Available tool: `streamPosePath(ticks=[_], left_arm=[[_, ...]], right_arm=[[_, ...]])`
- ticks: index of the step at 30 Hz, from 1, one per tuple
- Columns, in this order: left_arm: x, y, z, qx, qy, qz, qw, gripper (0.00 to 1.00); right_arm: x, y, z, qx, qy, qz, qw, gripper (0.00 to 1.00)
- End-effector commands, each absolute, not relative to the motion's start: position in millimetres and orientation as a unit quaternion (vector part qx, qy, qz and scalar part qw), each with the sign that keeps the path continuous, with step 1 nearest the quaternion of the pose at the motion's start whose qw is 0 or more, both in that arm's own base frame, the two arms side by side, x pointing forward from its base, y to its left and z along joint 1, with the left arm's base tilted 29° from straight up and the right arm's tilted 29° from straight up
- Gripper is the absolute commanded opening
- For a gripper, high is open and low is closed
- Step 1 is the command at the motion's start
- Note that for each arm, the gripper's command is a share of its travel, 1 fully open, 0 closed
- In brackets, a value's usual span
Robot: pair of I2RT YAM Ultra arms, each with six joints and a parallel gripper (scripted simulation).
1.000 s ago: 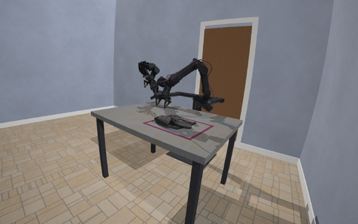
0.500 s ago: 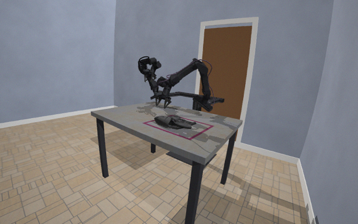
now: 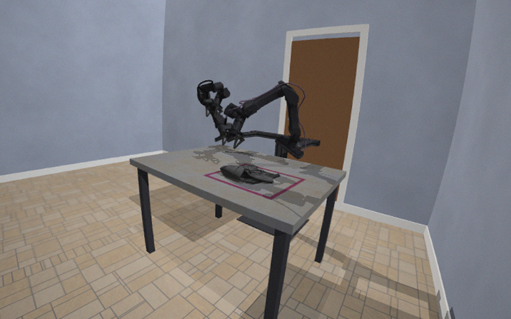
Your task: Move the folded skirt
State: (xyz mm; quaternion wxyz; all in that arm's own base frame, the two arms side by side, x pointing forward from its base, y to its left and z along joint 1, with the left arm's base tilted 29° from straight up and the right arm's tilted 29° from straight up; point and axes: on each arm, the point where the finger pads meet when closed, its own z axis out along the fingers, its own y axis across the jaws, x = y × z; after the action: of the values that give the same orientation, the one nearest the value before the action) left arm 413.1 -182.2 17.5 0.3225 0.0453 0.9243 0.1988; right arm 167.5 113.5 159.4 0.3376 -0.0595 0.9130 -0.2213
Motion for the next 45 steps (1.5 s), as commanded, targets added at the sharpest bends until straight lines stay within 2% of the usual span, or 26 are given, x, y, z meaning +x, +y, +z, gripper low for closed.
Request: streamPosePath(ticks=[1, 12, 19, 21, 31, 45], left_arm=[[412.2, -197.9, 47.9, 0.04, 0.921, 0.194, 0.337, 0.9], [401.3, -221.8, 89.9, 0.043, 0.922, 0.197, 0.331, 0.9], [400.4, -217.3, 83.4, 0.044, 0.924, 0.2, 0.323, 0.9], [386.2, -205.6, 88.6, 0.045, 0.906, 0.218, 0.36, 0.9], [336.0, -135.1, 99.6, 0.042, 0.905, 0.226, 0.358, 0.9], [267.0, -59.3, 109.2, 0.049, 0.91, 0.228, 0.344, 0.9]], right_arm=[[166.7, 118.3, 165.0, -0.063, 0.912, -0.22, 0.341, 0.9], [166.7, 118.3, 165.0, -0.063, 0.912, -0.22, 0.341, 0.9], [166.7, 118.3, 165.0, -0.063, 0.912, -0.22, 0.341, 0.9], [171.2, 105.9, 149.3, -0.06, 0.908, -0.221, 0.35, 0.9], [187.0, 65.9, 78.3, -0.059, 0.908, -0.223, 0.351, 0.9], [187.0, 70.0, 78.5, -0.062, 0.909, -0.222, 0.347, 0.9]])
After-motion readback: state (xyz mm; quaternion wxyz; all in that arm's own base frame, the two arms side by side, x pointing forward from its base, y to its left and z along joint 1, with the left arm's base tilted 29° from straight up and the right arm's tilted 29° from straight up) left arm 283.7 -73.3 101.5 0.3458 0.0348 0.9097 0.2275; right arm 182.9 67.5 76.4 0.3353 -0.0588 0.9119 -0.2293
